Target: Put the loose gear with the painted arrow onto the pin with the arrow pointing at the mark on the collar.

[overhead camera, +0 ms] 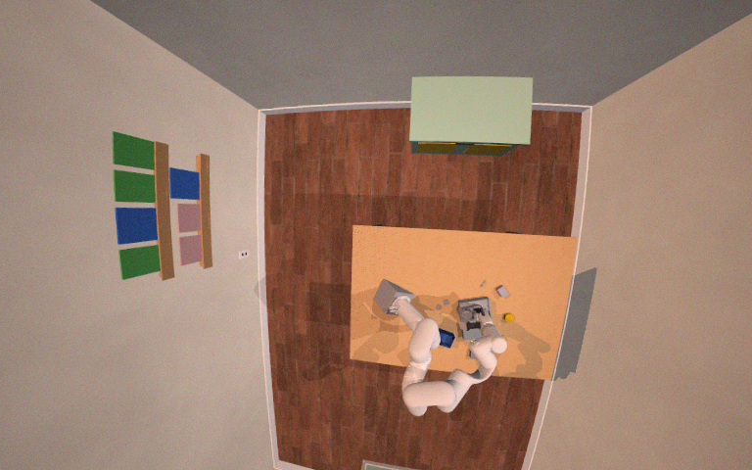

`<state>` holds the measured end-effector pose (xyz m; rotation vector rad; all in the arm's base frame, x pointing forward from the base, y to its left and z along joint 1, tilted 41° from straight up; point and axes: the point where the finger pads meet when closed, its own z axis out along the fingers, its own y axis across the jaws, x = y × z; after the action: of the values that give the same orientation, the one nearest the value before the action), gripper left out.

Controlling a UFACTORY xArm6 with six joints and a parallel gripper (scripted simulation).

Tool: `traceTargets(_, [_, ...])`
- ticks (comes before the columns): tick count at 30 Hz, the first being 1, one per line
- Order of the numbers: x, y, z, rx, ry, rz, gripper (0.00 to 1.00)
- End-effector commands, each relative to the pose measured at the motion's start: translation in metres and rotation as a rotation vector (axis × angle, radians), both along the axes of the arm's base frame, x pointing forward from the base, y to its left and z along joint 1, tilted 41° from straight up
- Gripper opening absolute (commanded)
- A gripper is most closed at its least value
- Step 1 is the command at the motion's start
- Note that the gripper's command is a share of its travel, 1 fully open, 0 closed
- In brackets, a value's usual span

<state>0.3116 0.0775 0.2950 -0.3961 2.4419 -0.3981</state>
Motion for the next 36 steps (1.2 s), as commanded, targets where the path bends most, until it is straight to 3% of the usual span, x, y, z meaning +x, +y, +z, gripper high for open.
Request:
traceTargets(1, [0.0006,0.0003,0.0013,0.002,-0.003,0.001,0.0])
traceTargets(36, [0.0037,-0.0006,-0.0025,0.002,-0.003,0.001,0.0])
